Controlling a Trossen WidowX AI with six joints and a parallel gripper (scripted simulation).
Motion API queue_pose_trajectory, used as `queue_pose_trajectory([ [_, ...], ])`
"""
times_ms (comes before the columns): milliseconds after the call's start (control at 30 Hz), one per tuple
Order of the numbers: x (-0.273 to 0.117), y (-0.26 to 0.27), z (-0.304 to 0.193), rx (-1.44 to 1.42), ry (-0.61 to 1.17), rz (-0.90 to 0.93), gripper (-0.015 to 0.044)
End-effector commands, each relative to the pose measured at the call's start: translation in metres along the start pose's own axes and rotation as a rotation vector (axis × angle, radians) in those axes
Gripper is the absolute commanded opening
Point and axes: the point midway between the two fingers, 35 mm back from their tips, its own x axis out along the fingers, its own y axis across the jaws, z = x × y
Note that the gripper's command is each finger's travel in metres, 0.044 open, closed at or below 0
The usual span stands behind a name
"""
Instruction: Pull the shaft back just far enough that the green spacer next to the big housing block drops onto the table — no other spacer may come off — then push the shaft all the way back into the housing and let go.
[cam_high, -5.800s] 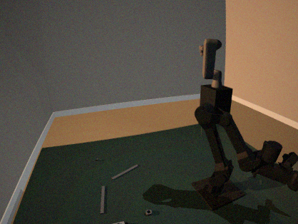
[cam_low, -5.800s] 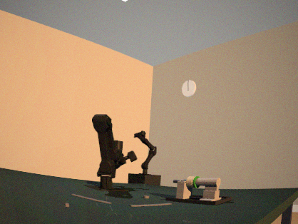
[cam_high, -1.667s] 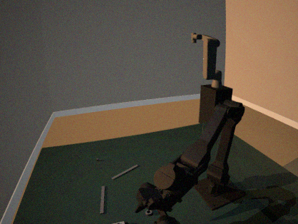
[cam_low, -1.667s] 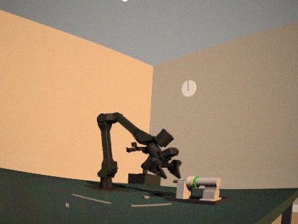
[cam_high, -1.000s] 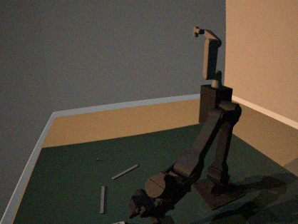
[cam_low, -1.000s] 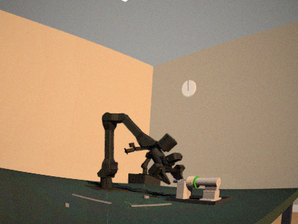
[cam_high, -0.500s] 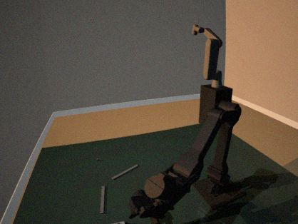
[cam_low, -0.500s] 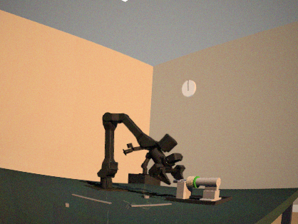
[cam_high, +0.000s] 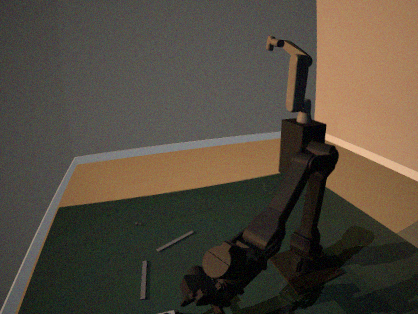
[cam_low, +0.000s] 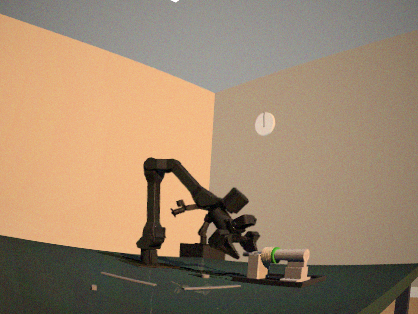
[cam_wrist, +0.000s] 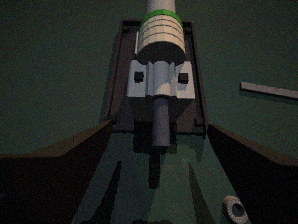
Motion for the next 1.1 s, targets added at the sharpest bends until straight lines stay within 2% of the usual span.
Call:
queue_pose_trajectory([
  [0,0.0,0.001,0.001,-0.003,-0.002,0.005,0.044],
  [600,0.018,0.001,0.001,-0.003,-0.003,0.004,0.044],
  [1067,0.016,0.0,-0.001,-0.001,0.001,-0.001,0.0072],
])
